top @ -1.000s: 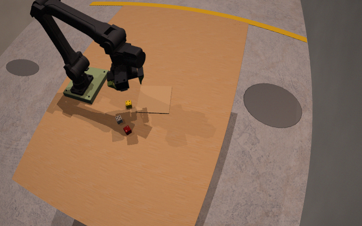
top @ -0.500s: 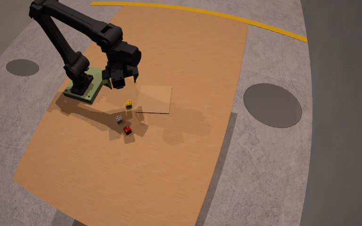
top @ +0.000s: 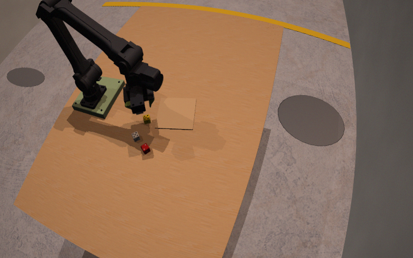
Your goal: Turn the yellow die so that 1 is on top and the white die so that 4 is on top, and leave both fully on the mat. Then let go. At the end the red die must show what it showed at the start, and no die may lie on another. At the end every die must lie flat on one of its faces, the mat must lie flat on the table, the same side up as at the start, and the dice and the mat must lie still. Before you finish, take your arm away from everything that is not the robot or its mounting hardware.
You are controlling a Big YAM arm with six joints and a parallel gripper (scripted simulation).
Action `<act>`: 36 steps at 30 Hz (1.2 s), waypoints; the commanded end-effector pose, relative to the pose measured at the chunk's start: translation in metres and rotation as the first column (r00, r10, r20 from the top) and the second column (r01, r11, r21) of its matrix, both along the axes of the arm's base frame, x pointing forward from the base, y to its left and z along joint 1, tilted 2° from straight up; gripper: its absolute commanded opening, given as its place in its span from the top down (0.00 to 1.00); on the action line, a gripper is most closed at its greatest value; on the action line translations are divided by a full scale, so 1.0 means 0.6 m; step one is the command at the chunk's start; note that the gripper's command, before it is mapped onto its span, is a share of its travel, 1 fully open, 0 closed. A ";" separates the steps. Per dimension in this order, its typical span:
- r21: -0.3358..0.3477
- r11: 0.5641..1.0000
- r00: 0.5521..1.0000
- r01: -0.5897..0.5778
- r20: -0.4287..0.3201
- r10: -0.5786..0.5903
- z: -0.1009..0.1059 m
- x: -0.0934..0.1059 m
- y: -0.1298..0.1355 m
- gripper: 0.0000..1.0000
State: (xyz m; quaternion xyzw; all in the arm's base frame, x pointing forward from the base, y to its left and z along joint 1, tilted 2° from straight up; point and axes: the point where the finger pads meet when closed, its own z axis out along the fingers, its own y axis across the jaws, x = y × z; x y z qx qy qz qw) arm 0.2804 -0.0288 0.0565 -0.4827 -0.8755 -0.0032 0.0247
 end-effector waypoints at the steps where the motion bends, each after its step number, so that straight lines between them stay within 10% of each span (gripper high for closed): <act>1: -0.014 1.000 0.993 0.000 0.114 0.002 0.046 0.055 0.002 0.61; 36: -0.010 1.000 0.997 0.000 0.079 0.001 0.028 0.045 0.003 0.61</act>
